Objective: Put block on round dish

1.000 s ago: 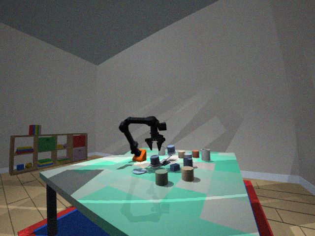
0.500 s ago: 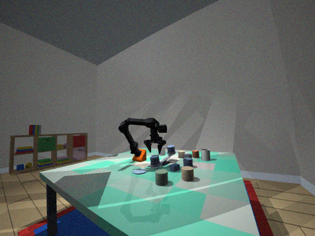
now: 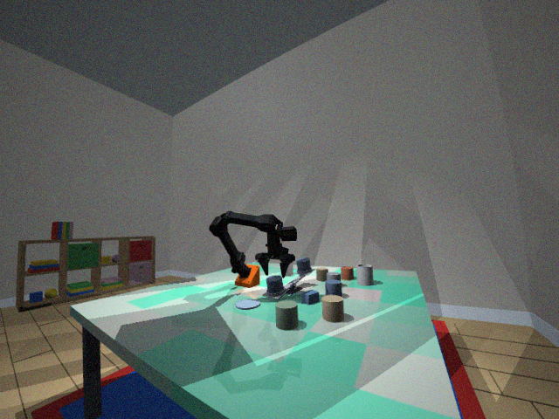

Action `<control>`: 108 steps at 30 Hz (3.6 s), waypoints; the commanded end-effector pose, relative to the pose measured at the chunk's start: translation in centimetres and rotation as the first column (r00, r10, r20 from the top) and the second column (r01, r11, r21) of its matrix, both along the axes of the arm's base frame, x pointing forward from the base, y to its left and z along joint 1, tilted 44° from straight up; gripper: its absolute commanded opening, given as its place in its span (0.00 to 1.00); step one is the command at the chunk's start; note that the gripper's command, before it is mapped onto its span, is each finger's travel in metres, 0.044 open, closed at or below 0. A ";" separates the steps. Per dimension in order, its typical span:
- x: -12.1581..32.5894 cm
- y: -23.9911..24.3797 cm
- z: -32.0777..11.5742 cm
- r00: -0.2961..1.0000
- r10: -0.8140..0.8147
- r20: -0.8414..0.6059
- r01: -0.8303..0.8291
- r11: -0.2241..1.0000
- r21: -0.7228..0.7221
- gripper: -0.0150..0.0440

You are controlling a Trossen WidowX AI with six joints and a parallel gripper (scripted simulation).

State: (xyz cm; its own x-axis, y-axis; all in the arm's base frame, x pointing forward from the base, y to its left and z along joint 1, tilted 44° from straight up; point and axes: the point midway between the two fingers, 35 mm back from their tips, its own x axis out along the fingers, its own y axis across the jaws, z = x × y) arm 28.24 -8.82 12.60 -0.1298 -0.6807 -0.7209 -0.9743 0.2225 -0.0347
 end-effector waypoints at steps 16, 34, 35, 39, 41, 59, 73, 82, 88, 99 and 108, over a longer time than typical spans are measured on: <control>-0.6 -2.2 -2.3 1.000 0.006 -0.009 -0.006 1.000 -0.004 1.00; -0.9 -3.4 -3.5 1.000 0.005 -0.008 -0.005 1.000 -0.006 0.83; -0.9 -3.4 -3.5 1.000 0.005 -0.008 -0.005 1.000 -0.006 0.82; -0.9 -3.4 -3.5 1.000 0.005 -0.008 -0.005 1.000 -0.006 0.78; -0.9 -3.4 -3.5 1.000 0.005 -0.008 -0.005 1.000 -0.006 0.72; -0.2 -2.0 -2.1 1.000 0.025 -0.003 -0.025 1.000 -0.001 0.25; 0.2 -0.7 -0.8 0.999 0.043 0.002 -0.043 0.999 0.003 0.25; 0.4 0.1 0.0 0.999 0.054 0.005 -0.054 0.999 0.005 0.25; 0.6 0.6 0.5 0.998 0.062 0.006 -0.062 0.998 0.007 0.25; 0.7 1.6 1.6 0.997 0.075 0.009 -0.075 0.997 0.009 0.25; 0.8 2.5 2.4 0.996 0.087 0.012 -0.087 0.996 0.011 0.25</control>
State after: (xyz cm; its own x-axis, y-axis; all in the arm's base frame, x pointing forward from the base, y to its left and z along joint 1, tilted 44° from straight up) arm 28.52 -6.84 14.05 -0.0903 -0.6735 -0.7336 -0.9888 0.1484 -0.0146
